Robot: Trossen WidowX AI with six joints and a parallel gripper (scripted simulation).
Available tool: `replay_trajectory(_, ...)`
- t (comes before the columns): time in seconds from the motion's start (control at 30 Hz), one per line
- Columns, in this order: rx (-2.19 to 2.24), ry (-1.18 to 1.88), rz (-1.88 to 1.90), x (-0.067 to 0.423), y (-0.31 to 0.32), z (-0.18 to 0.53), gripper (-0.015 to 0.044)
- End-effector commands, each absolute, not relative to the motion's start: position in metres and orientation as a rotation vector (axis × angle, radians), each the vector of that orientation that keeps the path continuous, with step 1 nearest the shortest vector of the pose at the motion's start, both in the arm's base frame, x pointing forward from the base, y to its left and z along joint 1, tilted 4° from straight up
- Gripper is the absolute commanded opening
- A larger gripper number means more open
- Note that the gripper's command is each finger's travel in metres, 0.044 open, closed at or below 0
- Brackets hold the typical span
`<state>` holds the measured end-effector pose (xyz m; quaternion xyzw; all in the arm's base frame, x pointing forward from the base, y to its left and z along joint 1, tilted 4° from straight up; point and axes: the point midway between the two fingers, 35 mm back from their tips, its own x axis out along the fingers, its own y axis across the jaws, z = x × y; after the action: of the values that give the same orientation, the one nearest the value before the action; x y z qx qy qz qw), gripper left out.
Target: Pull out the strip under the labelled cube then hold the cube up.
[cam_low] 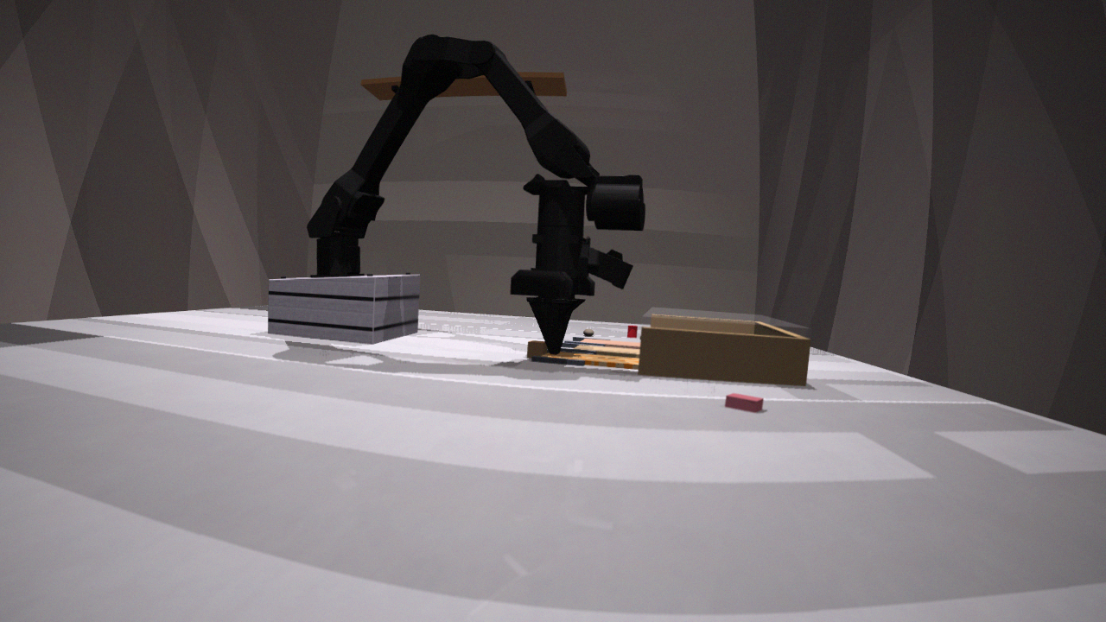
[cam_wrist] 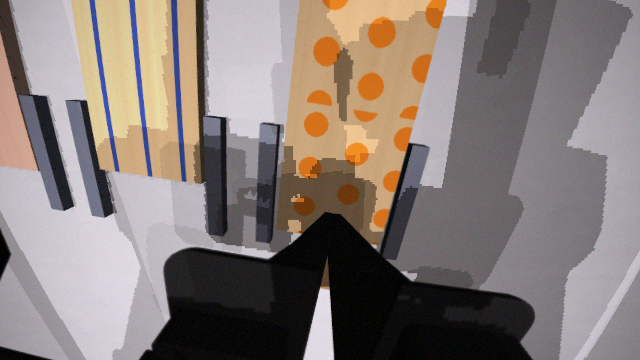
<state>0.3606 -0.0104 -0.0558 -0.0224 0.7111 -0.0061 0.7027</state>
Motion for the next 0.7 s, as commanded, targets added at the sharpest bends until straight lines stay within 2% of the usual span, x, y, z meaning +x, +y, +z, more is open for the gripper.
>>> replay_trajectory(0.0,-0.056,1.592,-0.011,0.352,-0.011,-0.059,0.0)
replay_trajectory(0.67,-0.056,1.595,-0.011,0.321,-0.013,-0.061,0.0)
